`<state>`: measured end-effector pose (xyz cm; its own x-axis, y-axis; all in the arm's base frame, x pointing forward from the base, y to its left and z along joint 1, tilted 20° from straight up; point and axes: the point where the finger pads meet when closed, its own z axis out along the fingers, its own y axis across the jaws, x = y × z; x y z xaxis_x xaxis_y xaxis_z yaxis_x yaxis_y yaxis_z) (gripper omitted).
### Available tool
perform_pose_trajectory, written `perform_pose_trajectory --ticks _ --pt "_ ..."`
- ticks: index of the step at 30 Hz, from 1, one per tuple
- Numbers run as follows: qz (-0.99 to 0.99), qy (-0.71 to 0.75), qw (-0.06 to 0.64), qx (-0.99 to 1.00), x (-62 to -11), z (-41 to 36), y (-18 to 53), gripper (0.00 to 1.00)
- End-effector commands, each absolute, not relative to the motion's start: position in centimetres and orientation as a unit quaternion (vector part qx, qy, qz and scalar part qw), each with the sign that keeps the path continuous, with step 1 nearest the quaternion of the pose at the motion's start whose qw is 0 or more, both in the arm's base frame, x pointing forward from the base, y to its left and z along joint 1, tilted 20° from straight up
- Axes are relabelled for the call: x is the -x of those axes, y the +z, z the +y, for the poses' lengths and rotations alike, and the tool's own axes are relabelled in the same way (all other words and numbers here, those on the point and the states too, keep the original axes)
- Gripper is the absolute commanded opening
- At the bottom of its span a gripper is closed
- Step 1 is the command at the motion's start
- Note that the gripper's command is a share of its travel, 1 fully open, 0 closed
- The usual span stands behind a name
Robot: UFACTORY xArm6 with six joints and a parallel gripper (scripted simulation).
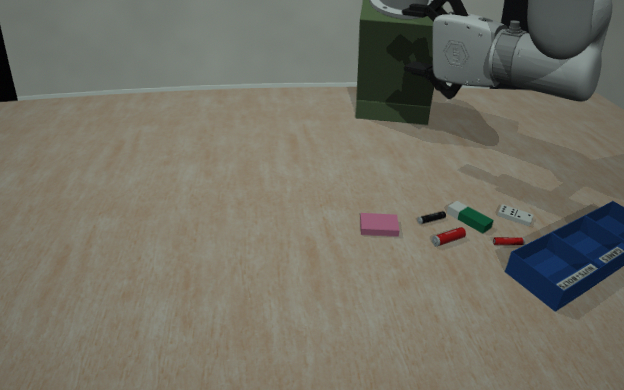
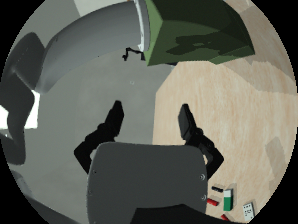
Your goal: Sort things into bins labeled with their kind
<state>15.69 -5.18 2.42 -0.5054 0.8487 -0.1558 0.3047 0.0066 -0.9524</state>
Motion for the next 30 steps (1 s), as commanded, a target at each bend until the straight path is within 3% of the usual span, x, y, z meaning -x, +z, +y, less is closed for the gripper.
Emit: perform_pose_trajectory --ticks 1,17,18,30 --pt "-0.666 0.556 0.244 0.433 -15.7 -5.2 2.5 1.0" --pt "-0.666 0.556 0.244 0.433 -15.7 -5.2 2.5 1.0" --pt "-0.666 0.556 0.244 0.433 -15.5 -5.1 3.2 0.07" --pt "-0.639 0.495 0.151 0.569 -17.6 -4.7 1.5 0.07"
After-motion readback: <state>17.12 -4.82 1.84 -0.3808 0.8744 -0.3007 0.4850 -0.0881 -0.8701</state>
